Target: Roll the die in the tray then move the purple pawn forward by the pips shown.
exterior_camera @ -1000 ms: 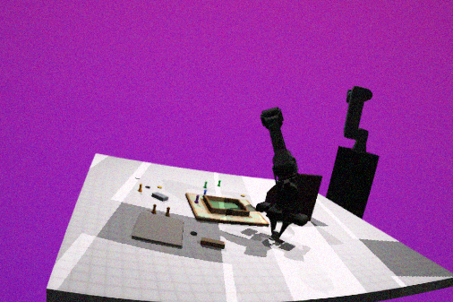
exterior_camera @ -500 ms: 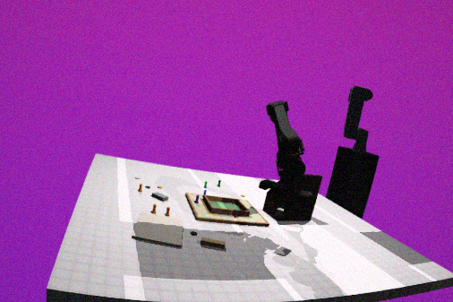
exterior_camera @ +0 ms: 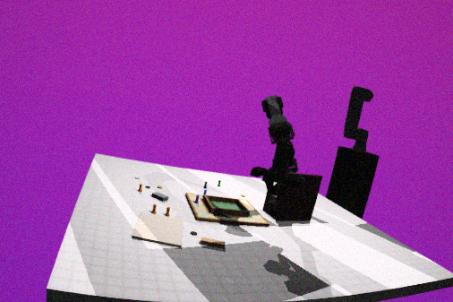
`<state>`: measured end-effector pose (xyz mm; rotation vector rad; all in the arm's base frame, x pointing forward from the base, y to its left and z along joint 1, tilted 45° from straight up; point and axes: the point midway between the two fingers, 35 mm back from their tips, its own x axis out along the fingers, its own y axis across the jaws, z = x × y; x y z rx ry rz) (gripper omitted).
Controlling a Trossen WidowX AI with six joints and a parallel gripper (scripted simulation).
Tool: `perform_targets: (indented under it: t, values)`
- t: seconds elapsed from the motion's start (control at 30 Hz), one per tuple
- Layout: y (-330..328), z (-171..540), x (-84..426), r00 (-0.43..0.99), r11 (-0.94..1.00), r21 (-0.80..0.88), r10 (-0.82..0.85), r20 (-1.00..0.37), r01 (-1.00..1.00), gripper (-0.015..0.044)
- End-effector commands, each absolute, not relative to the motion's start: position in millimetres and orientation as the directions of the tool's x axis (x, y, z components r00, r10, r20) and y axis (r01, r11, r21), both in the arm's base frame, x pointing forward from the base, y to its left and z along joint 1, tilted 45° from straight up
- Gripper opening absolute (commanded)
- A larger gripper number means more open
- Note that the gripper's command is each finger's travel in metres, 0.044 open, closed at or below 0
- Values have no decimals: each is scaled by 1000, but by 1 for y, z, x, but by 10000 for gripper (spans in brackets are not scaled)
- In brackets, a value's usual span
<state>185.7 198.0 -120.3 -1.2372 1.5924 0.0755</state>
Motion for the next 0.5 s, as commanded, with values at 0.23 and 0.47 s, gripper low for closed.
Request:
perform_targets:
  t: [0.23, 0.47]
  values:
    - [161, -84, 226, 112, 337, -411, -644, -757, -847, 0]
    - [131, -61, 247, 116, 244, -345, -642, -758, -906, 0]
